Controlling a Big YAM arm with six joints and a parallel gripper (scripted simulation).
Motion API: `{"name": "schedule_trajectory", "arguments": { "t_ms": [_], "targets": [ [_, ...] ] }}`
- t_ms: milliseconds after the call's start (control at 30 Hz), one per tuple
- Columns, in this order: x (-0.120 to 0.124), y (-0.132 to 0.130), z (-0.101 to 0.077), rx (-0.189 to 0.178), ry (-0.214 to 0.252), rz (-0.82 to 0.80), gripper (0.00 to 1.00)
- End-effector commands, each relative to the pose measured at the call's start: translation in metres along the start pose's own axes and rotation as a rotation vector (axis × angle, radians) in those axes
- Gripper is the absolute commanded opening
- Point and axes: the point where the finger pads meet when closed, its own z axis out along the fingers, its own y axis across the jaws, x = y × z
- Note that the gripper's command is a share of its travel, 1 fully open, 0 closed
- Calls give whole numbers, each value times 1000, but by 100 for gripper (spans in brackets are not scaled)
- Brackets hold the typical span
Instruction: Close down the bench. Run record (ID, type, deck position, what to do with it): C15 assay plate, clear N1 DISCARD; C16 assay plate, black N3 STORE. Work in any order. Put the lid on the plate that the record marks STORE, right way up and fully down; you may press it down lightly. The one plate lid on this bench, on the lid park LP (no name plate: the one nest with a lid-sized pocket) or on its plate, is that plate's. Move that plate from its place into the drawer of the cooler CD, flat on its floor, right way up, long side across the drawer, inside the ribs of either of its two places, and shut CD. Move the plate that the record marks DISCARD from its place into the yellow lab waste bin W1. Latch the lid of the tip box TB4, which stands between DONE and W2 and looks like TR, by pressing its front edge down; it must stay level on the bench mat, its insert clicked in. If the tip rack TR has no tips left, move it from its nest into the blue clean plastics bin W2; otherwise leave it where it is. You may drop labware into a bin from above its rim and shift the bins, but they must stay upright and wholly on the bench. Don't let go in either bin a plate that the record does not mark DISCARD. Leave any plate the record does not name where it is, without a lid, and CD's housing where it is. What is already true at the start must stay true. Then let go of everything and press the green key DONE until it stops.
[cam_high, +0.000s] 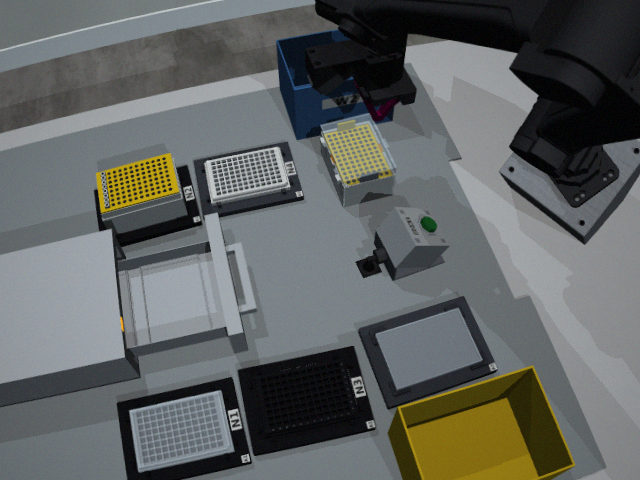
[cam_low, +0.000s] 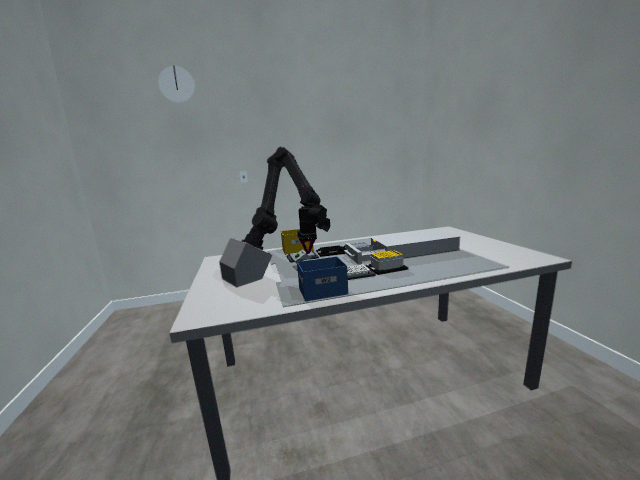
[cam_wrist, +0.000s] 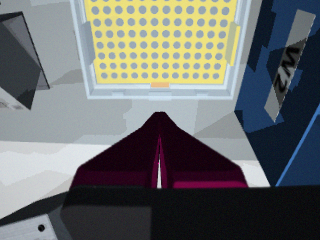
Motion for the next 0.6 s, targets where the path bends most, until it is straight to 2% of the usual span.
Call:
{"name": "schedule_trajectory", "arguments": {
  "t_ms": [0,67,100,133,567],
  "targets": [
    [-9,-8,-7,23,-17,-15,0],
    [-9,-8,-7,23,-17,-15,0],
    [-1,-2,4,2,-6,-1,0],
    [-2,-1,6,-1,-4,-2,0],
    [-1,-1,21,0,-2,-2,0]
  ]
}}
